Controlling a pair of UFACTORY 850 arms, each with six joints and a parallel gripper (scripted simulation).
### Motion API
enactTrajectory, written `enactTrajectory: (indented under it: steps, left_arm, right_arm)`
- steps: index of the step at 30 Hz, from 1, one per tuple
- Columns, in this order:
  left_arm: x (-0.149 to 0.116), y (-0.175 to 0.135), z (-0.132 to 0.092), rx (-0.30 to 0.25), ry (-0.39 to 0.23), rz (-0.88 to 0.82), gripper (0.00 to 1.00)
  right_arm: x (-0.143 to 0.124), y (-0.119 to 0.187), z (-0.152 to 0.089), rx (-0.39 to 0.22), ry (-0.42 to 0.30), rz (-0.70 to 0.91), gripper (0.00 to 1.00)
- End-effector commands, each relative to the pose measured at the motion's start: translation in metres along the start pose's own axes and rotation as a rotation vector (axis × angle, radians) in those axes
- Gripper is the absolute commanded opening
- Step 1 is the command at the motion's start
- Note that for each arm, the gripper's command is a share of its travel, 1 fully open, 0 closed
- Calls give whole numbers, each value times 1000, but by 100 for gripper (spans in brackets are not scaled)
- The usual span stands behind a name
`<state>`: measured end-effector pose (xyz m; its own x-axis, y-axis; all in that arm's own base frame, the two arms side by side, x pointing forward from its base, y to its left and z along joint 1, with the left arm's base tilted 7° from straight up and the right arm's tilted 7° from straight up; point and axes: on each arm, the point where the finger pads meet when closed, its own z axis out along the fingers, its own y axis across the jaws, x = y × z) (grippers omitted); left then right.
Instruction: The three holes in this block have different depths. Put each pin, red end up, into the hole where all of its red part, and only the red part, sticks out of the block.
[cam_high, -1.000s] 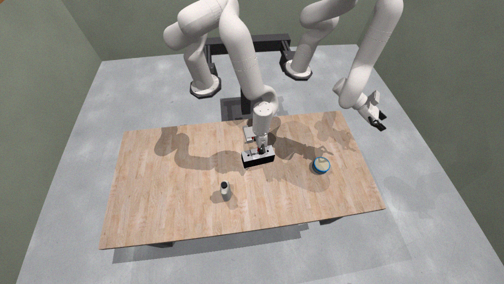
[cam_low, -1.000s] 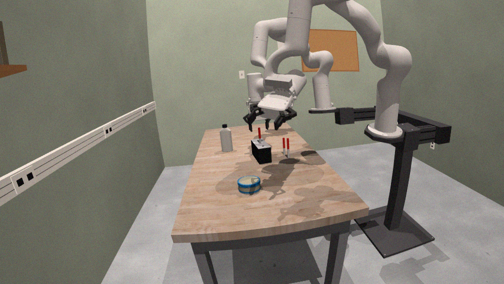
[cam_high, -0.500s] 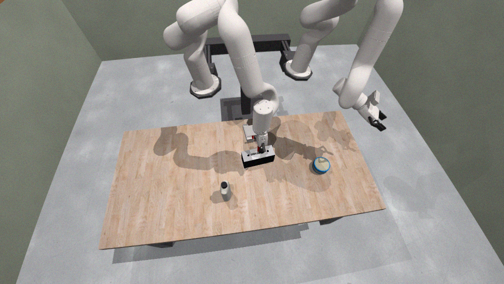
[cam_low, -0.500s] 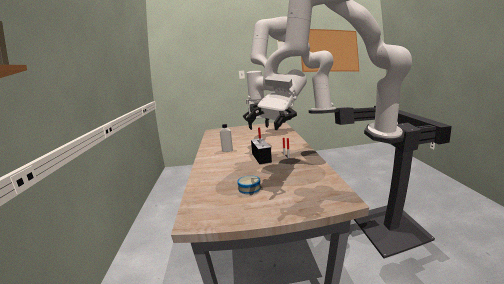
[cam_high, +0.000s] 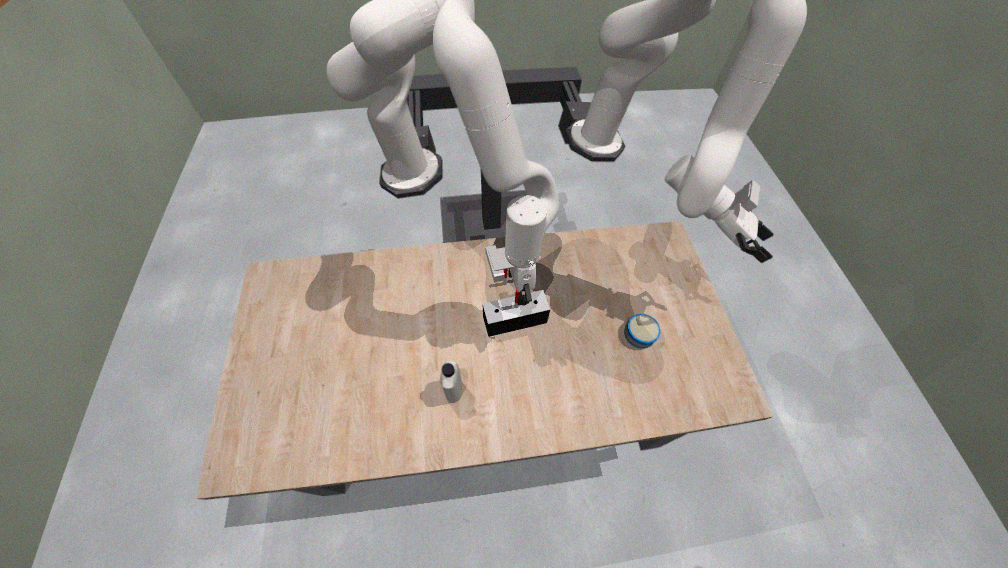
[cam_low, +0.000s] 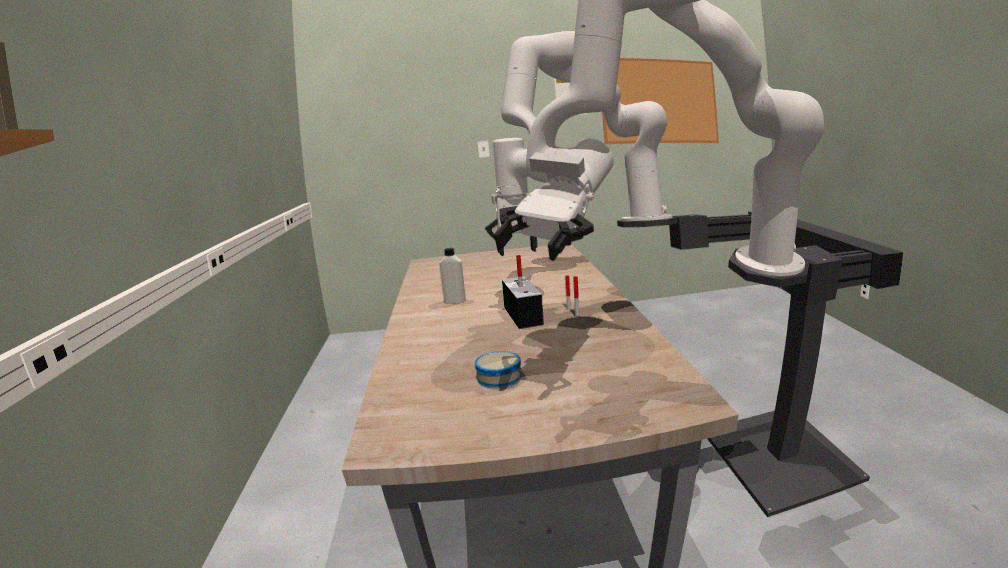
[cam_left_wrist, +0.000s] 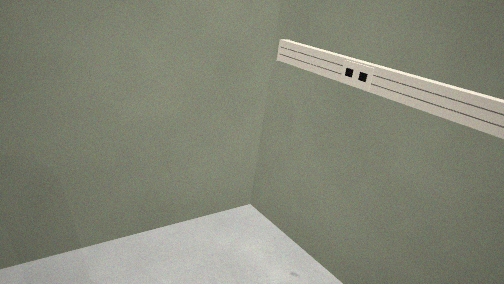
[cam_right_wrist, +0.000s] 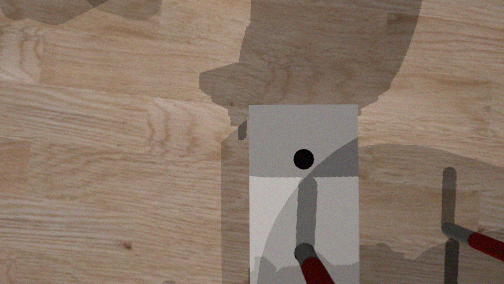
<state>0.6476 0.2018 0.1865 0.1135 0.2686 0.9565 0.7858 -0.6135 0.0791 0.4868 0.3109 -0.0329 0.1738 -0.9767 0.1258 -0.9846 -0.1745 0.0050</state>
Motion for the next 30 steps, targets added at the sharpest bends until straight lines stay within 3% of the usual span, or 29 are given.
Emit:
enactTrajectory:
  steps: [1,24,30]
  left_arm:
    - [1,1,0,-1,2,-1,100]
    - [1,1,0,-1,2,-1,100]
    - [1,1,0,-1,2,-1,100]
  right_arm:
    - [0,-1,-3,2,-1,0,100]
    - [0,-1,-19,2,-1,0,100]
    - [0,-1,-46,2,-1,0,100]
